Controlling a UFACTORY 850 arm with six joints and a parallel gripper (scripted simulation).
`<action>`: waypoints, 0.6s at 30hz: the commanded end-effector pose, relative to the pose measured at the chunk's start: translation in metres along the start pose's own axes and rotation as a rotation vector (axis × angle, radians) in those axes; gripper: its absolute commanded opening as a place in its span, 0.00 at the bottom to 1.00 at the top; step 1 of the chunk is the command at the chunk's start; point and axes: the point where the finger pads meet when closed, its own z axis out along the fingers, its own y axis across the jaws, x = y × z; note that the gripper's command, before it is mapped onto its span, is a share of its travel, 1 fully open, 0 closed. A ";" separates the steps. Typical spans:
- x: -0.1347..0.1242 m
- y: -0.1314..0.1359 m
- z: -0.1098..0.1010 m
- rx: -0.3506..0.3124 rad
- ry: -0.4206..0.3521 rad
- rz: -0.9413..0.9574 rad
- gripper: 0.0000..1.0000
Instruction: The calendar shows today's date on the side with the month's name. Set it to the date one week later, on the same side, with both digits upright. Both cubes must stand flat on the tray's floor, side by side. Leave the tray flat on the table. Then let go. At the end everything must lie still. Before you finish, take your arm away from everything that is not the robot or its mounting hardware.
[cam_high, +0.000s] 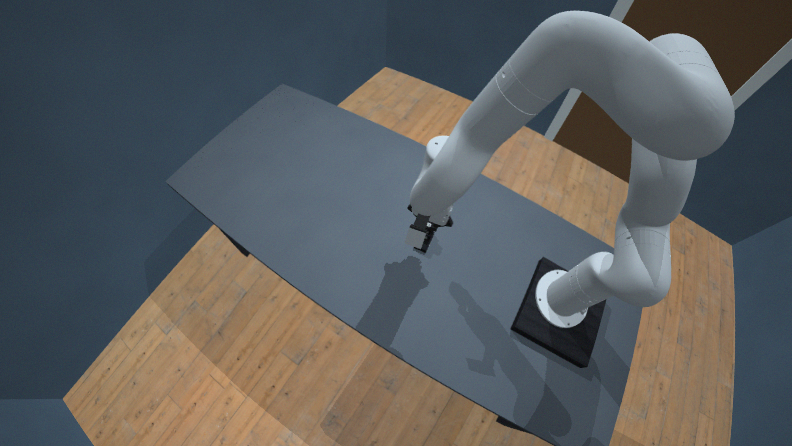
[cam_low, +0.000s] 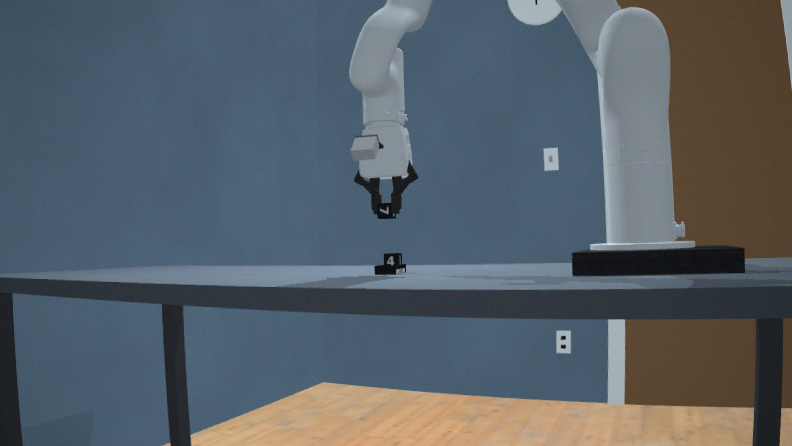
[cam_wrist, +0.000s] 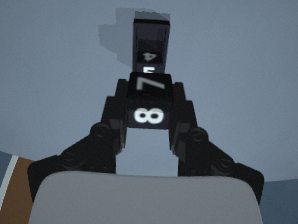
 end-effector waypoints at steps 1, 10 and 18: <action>0.000 0.001 0.004 -0.002 0.000 0.000 0.27; 0.000 0.001 0.022 -0.002 0.000 0.000 0.27; 0.000 0.001 0.048 -0.002 0.000 0.000 0.27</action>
